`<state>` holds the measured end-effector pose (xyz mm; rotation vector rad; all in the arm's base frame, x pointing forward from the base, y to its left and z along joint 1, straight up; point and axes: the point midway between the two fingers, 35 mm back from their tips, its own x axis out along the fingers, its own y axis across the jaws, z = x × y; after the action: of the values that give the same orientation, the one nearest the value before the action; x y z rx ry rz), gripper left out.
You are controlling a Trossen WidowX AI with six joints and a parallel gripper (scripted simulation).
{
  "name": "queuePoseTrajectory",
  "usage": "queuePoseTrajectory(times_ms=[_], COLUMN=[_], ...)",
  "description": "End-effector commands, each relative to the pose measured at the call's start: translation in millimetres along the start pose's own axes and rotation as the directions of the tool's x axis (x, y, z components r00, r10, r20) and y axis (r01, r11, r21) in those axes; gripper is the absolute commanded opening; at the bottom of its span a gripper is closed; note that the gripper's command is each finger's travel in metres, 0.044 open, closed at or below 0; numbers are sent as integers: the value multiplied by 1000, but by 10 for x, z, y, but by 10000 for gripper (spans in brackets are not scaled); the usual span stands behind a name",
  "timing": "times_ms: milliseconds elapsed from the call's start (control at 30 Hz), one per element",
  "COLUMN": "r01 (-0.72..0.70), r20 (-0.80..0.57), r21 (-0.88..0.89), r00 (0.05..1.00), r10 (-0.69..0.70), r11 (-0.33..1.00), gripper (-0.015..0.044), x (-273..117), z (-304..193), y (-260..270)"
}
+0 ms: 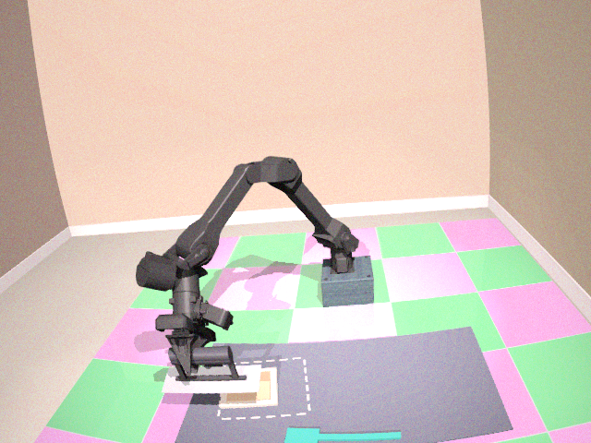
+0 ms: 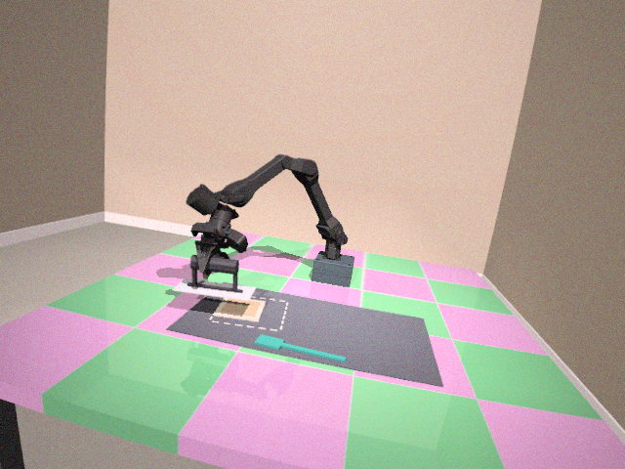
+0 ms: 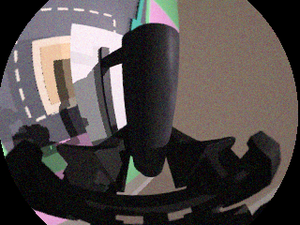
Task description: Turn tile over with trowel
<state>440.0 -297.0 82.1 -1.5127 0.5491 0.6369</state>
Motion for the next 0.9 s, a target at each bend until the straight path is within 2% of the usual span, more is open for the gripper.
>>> queuePoseTrajectory(times_ms=[0,533,867], r01=[28,78,81], r20=[3,0,0], r21=[-21,-62,-64], r00=[1000,997,997], r10=[-28,-78,-81], r11=[999,995,995], gripper=[0,0,0], x=[-37,-136,-143], z=[-239,-1022,-1053], y=[9,389,409])
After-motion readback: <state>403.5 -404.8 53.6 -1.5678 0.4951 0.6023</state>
